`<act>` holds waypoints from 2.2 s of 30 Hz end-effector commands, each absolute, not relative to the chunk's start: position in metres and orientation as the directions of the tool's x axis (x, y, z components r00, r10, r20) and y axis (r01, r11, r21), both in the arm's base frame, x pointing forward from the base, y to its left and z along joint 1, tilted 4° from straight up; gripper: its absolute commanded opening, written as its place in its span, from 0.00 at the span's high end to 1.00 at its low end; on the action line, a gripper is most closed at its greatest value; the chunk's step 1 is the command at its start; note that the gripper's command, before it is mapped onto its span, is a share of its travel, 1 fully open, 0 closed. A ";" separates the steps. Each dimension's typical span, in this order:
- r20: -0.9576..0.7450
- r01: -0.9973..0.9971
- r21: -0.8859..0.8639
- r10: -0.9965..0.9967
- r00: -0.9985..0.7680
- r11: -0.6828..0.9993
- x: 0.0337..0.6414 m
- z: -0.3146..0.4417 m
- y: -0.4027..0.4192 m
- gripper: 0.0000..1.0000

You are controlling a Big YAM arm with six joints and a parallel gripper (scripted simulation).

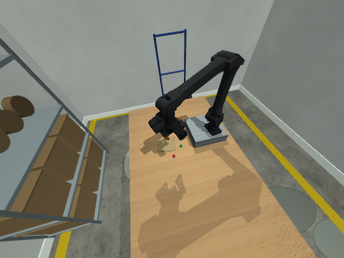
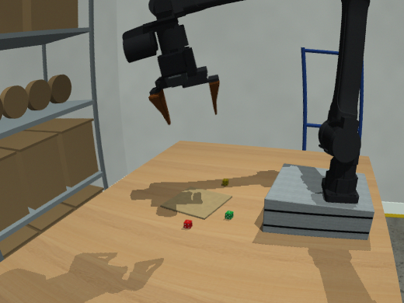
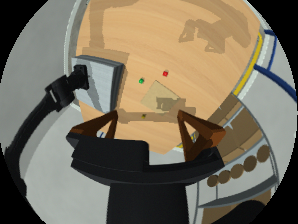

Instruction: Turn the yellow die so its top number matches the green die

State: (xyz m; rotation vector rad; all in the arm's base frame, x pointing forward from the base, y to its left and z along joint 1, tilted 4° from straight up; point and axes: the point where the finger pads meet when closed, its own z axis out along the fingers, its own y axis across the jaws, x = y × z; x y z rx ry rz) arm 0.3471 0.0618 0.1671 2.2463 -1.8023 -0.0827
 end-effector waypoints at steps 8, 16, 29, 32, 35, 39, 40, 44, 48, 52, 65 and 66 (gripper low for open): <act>0.151 -0.967 0.141 -0.970 -0.191 0.213 0.364 0.145 0.012 0.00; 0.150 -0.858 0.082 -0.858 -0.492 0.506 0.368 0.124 -0.037 0.00; 0.116 -0.535 0.000 -0.531 -0.839 0.845 0.360 0.097 -0.112 0.00; 0.103 -0.435 -0.017 -0.432 -0.896 0.900 0.355 0.091 -0.130 0.00; 0.097 -0.391 -0.024 -0.388 -0.917 0.920 0.353 0.089 -0.137 0.00; 0.063 -0.204 -0.053 -0.201 -0.978 0.978 0.343 0.082 -0.167 0.00; 0.061 -0.178 -0.054 -0.175 -0.983 0.983 0.341 0.080 -0.171 0.00; 0.044 -0.030 -0.061 -0.027 -0.999 0.998 0.331 0.069 -0.192 0.00; 0.026 -0.011 -0.070 -0.009 -1.000 0.997 0.333 0.072 -0.191 0.00; 0.014 -0.010 -0.077 -0.009 -1.000 0.997 0.338 0.076 -0.194 0.00; 0.031 0.003 -0.069 0.005 -0.999 0.998 0.331 0.070 -0.196 0.00; 0.038 0.005 -0.065 0.008 -0.999 0.998 0.329 0.062 -0.197 0.00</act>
